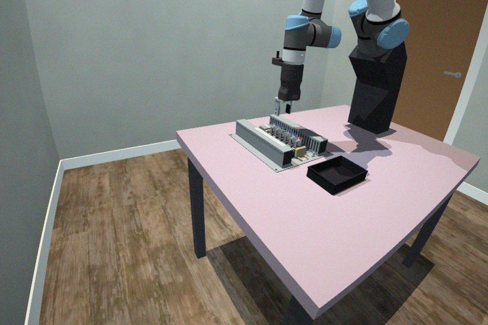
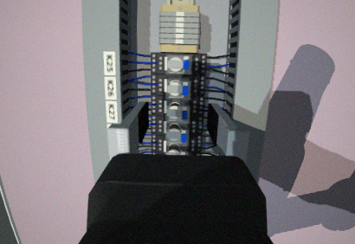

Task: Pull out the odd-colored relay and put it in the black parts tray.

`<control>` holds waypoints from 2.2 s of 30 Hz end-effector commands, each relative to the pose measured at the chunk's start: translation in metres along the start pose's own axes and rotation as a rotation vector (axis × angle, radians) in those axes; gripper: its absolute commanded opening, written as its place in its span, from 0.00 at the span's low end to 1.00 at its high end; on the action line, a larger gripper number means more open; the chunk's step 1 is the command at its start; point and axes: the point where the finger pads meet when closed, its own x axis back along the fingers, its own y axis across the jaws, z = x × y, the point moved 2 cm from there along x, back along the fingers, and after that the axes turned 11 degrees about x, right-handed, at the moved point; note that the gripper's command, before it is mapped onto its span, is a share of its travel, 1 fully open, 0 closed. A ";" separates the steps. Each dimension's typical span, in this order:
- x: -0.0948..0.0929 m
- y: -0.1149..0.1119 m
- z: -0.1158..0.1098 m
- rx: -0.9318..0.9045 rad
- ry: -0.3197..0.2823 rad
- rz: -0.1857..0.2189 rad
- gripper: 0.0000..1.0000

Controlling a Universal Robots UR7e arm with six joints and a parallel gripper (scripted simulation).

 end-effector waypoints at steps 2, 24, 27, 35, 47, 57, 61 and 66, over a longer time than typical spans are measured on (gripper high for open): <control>0.000 0.000 0.000 0.000 0.000 0.001 0.98; 0.000 -0.011 -0.055 0.000 0.000 0.001 0.98; 0.000 -0.012 -0.059 0.000 0.000 0.001 0.98; 0.000 -0.016 -0.080 0.000 0.000 0.001 0.98; 0.000 -0.016 -0.082 0.000 0.000 0.001 0.98; 0.000 -0.016 -0.082 0.000 0.000 0.001 0.98; 0.000 -0.016 -0.082 0.000 0.000 0.001 0.98; 0.000 -0.016 -0.082 0.000 0.000 0.001 0.98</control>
